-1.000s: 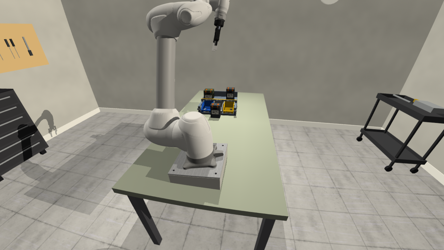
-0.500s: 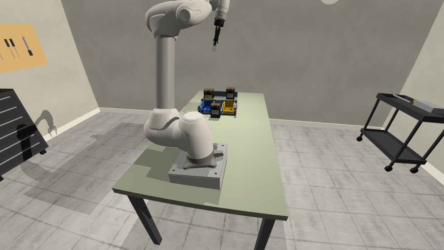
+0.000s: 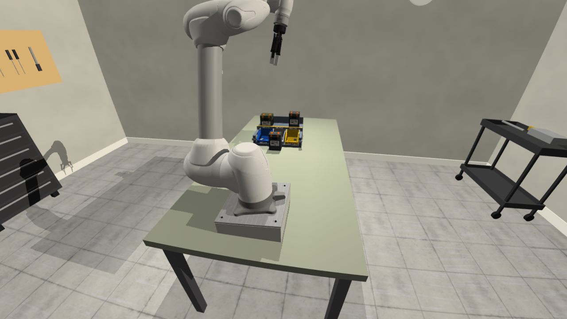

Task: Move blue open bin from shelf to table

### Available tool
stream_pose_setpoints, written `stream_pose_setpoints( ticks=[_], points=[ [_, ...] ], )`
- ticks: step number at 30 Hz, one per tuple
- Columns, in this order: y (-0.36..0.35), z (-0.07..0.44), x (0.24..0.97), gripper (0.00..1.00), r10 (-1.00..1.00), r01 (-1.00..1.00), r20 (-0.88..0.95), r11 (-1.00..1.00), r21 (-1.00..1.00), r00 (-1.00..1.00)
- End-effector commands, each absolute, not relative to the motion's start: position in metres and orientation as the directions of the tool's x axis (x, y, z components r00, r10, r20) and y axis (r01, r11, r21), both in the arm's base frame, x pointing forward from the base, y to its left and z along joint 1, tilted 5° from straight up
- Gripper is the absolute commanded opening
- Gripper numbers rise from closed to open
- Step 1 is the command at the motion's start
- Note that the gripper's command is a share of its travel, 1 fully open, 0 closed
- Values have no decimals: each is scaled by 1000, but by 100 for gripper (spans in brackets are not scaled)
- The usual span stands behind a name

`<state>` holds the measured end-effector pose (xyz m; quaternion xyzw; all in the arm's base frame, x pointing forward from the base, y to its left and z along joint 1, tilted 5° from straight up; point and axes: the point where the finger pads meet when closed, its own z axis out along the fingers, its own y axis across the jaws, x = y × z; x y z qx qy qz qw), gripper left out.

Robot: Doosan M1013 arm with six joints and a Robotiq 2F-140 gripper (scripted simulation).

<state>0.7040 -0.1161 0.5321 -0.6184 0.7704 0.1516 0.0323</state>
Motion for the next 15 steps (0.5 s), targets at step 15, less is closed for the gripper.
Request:
stream_pose_setpoints(
  ticks=[15],
  points=[
    [-116,532,704,57,-855,-870,-184,449,205,-485]
  ],
)
